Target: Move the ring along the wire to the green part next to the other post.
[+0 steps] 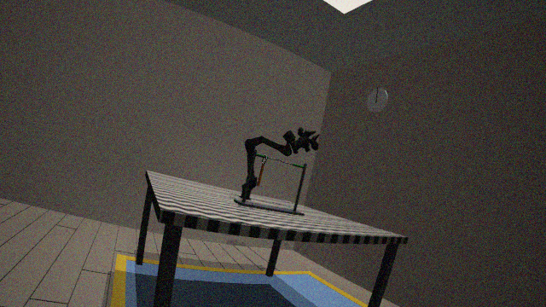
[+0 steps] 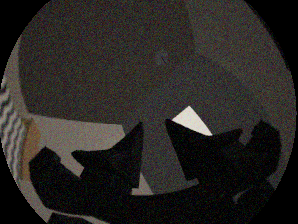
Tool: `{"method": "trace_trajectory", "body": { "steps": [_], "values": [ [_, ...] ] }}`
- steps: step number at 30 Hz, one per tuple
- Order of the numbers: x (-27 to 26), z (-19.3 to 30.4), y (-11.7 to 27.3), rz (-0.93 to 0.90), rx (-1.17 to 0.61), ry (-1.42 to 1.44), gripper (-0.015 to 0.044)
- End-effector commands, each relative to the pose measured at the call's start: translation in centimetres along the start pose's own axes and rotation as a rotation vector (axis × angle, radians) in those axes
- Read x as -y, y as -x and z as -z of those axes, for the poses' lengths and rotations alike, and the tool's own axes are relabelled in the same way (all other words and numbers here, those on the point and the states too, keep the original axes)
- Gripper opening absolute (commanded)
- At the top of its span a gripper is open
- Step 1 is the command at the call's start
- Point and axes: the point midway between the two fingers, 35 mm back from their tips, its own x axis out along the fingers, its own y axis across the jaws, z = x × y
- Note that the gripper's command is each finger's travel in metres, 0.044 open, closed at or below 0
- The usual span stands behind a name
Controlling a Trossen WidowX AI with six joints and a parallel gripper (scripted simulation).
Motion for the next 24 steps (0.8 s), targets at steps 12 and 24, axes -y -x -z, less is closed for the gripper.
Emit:
{"method": "trace_trajectory", "body": {
  "steps": [12, 24],
  "values": [
    [-8.2, 5.1, 9.8, -0.346, -0.055, -0.193, 0.0160],
    [-12.2, 8.0, 19.5, -0.590, -0.215, -0.424, 0.0160]
  ]
}}
